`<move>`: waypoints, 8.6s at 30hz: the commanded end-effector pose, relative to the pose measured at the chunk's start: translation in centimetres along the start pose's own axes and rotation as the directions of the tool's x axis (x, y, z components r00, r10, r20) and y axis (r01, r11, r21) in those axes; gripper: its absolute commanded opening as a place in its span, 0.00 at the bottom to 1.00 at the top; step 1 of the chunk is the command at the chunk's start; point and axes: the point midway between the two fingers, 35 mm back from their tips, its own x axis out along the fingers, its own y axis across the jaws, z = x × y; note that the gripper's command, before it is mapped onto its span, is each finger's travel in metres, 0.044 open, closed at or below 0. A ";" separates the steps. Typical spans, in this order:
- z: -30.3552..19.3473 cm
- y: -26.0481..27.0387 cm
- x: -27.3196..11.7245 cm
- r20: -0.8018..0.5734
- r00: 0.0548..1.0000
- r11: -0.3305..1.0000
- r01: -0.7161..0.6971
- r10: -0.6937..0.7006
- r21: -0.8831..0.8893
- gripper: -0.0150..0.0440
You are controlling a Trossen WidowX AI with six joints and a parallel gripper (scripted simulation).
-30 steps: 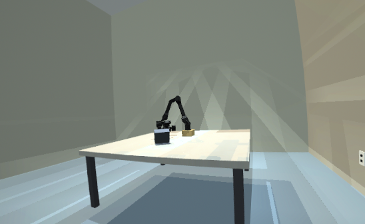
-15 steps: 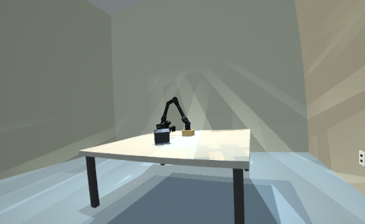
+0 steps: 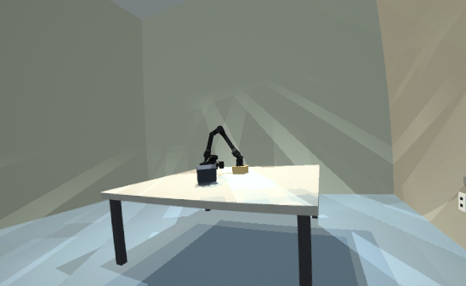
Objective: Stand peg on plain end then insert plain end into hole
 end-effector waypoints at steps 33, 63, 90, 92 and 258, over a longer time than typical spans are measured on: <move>-0.4 -0.1 -0.4 -0.006 1.000 1.000 0.006 -0.006 -0.001 0.34; -0.8 -0.3 -1.0 0.007 1.000 1.000 0.010 -0.010 -0.013 0.34; -1.0 -0.4 -1.4 0.020 1.000 1.000 0.013 -0.013 -0.021 0.34; -1.0 -0.4 -1.4 0.021 1.000 1.000 0.013 -0.013 -0.021 0.34; -1.3 -1.2 -2.8 0.067 0.997 1.000 0.027 -0.026 -0.011 0.47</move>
